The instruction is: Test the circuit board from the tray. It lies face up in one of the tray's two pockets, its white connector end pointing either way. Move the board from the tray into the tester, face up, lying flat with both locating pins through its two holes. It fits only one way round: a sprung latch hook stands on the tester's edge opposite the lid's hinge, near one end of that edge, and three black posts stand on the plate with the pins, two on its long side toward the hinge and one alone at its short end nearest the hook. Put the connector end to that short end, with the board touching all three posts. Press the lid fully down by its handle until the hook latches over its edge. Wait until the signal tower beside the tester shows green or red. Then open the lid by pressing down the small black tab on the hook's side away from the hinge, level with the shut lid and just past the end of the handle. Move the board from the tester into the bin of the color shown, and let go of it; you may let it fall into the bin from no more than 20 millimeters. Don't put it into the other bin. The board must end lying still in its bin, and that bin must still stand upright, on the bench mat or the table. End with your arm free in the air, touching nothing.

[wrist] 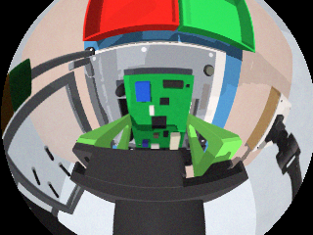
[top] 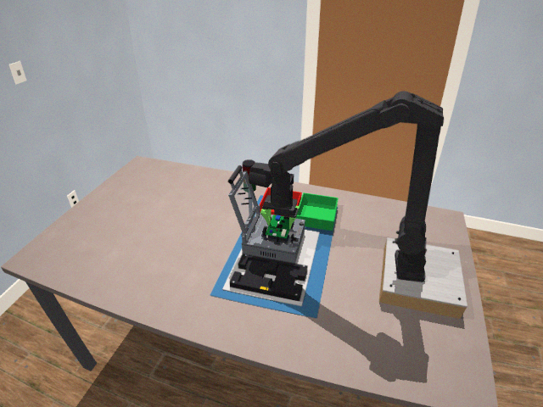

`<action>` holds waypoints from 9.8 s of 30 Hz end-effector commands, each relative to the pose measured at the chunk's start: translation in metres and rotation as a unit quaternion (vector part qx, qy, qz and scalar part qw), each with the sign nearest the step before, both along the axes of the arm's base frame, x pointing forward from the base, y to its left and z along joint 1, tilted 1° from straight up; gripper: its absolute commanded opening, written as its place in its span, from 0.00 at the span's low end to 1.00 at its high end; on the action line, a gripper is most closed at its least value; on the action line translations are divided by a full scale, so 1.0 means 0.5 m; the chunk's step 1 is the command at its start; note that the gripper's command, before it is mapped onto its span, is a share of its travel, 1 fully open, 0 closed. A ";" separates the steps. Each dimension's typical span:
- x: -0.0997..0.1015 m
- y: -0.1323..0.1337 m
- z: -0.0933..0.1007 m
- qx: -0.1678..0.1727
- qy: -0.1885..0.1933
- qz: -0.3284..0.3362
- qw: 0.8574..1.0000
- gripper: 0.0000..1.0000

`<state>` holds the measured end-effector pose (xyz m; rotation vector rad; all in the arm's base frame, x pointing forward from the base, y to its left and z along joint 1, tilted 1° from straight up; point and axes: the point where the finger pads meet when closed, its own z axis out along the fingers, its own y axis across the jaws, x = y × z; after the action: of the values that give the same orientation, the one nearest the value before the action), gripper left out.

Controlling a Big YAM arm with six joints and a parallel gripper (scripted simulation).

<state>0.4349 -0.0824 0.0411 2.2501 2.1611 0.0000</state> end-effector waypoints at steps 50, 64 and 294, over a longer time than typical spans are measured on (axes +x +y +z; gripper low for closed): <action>0.004 -0.013 0.007 -0.002 -0.011 -0.003 1.000 0.72; 0.004 -0.013 0.007 -0.002 -0.011 -0.003 1.000 0.72; 0.038 -0.019 0.021 -0.003 -0.017 -0.004 1.000 0.72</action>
<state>0.4340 -0.0822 0.0388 2.2515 2.1623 -0.0021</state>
